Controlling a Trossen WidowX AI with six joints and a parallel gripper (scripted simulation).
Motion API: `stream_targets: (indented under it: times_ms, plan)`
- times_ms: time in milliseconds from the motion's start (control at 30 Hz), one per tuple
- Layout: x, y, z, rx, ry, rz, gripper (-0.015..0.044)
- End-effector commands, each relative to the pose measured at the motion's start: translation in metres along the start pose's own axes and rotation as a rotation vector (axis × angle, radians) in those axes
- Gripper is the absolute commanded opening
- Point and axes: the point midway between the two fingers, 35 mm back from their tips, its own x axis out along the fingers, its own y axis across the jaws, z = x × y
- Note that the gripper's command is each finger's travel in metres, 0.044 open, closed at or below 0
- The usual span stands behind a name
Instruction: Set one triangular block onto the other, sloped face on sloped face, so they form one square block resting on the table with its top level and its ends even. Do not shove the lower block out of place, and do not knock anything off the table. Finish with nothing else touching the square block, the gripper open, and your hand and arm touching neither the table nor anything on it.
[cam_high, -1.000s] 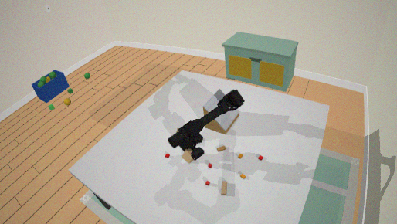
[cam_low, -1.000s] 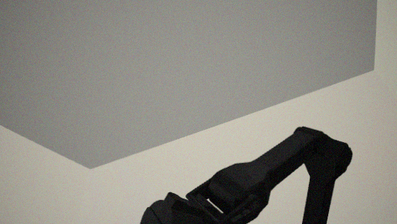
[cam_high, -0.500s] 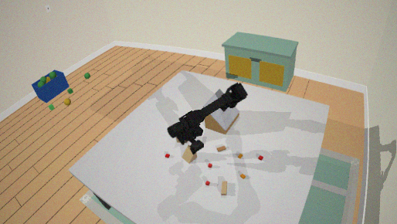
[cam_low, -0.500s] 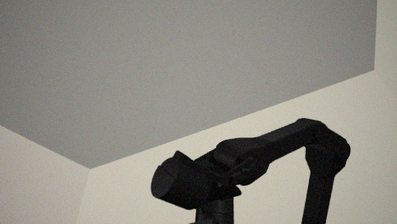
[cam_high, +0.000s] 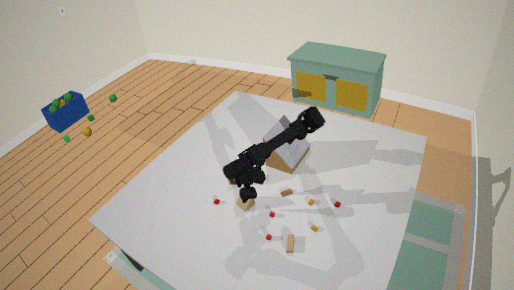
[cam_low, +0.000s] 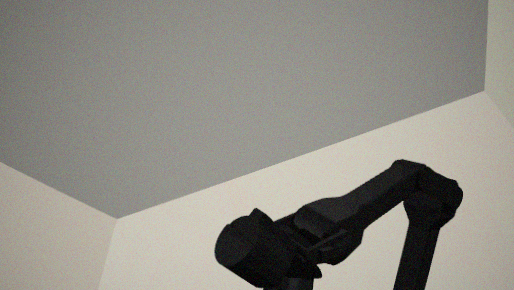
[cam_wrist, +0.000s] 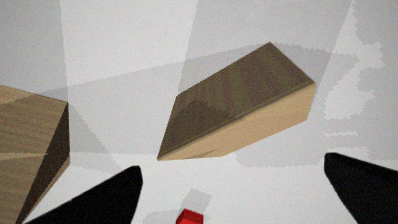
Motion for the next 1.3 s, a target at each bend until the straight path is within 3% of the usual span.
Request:
stream_targets:
  times_ms: [0, 500, 900, 1267]
  plan:
    - [0.017, 0.014, 0.011, 0.590, 0.173, -0.051, 0.0440]
    - [0.021, 0.022, 0.032, 1.226, 0.308, -0.320, 0.0440]
    - [0.011, 0.028, 0.057, 1.674, 0.229, -0.596, 0.0440]
    - [-0.003, 0.035, 0.080, 2.093, 0.042, -0.830, 0.0440]
